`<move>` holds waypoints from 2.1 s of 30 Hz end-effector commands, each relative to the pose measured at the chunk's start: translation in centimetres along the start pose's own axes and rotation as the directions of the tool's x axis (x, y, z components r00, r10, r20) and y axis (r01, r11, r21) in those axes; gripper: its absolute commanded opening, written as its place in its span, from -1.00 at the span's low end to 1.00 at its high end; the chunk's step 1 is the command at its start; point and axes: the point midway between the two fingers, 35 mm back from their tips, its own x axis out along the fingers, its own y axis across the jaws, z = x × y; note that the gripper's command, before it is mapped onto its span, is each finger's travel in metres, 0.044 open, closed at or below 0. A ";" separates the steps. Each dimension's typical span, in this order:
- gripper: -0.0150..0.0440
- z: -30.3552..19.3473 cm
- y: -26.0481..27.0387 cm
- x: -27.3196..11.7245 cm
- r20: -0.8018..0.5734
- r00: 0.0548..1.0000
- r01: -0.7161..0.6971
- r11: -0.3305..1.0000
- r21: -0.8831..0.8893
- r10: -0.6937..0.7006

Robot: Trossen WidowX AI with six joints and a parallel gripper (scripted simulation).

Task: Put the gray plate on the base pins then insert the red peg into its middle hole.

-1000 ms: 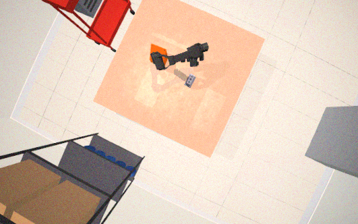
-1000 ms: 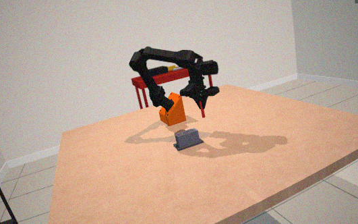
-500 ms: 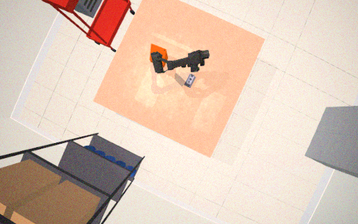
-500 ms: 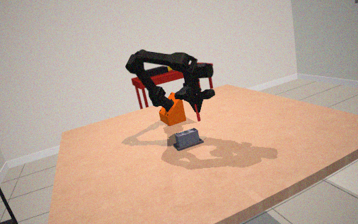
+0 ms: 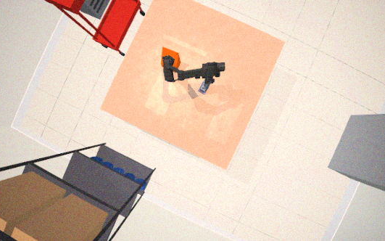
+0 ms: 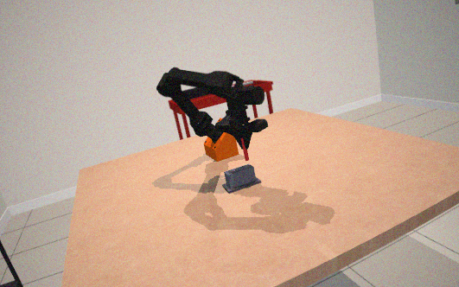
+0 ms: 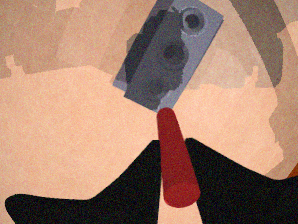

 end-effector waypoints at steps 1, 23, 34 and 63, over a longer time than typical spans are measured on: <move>-0.49 1.5 -0.1 -0.1 0.009 1.000 0.000 1.000 0.004 0.000; -0.49 4.3 -0.9 0.1 0.019 1.000 0.008 1.000 0.008 -0.008; -0.49 4.3 -0.9 0.1 0.019 1.000 0.008 1.000 0.008 -0.008; -0.49 4.1 -0.8 0.0 0.015 1.000 0.004 1.000 0.009 -0.004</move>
